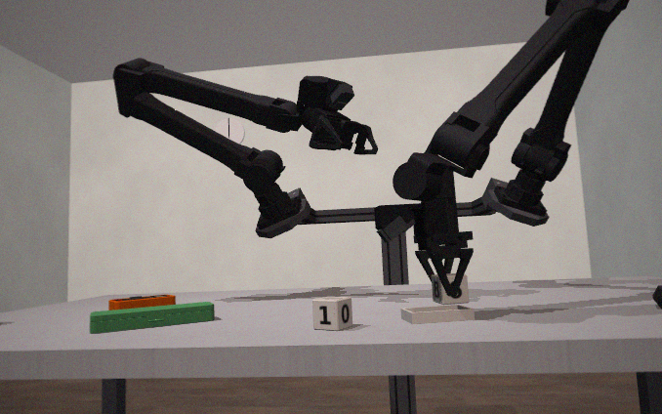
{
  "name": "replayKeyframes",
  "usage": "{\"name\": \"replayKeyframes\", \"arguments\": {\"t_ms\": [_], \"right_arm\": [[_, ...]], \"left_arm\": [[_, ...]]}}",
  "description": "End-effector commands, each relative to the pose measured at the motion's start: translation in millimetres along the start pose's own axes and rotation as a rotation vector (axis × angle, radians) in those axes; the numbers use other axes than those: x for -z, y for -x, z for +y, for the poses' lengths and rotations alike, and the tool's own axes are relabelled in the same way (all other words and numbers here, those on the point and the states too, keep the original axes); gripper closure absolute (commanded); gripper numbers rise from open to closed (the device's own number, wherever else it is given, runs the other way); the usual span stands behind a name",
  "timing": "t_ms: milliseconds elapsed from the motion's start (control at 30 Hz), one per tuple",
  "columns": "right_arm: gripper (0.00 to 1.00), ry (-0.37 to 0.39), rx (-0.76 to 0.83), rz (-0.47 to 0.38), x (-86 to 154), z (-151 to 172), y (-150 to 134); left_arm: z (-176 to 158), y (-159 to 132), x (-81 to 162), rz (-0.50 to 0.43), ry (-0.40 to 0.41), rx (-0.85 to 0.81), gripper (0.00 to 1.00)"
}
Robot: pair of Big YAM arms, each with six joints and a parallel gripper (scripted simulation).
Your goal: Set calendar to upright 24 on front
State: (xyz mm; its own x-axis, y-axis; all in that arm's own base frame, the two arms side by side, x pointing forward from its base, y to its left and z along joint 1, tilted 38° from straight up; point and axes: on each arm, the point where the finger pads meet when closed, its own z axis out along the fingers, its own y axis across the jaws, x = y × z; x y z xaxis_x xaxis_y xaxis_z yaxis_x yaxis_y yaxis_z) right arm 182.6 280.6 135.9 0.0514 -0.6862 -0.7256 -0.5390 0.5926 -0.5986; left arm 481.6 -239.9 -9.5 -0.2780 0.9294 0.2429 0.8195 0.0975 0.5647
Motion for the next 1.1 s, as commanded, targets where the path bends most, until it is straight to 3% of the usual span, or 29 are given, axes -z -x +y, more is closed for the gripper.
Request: {"name": "replayKeyframes", "arguments": {"t_ms": [0,567,600,633,667,1067], "right_arm": [[0.0,-0.002,-0.004,-0.012,-0.2,0.4,5.1],[0.0,-0.002,-0.004,-0.012,-0.2,0.4,5.1],[0.0,-0.002,-0.004,-0.012,-0.2,0.4,5.1],[0.0,-0.002,-0.004,-0.012,-0.2,0.4,5.1],[0.0,-0.002,-0.004,-0.012,-0.2,0.4,5.1],[0.0,-0.002,-0.004,-0.012,-0.2,0.4,5.1]], "left_arm": [[13.8,19.9,16.7,-0.041,0.03,0.007,0.6],[27.3,23.8,27.2,-0.071,0.058,0.025,0.6],[17.3,12.9,11.3,-0.037,0.032,0.021,0.6],[17.3,12.9,11.3,-0.037,0.032,0.021,0.6],[28.0,24.2,27.6,-0.073,0.06,0.03,0.6],[30.5,25.0,29.8,-0.078,0.063,0.038,0.6]]}}
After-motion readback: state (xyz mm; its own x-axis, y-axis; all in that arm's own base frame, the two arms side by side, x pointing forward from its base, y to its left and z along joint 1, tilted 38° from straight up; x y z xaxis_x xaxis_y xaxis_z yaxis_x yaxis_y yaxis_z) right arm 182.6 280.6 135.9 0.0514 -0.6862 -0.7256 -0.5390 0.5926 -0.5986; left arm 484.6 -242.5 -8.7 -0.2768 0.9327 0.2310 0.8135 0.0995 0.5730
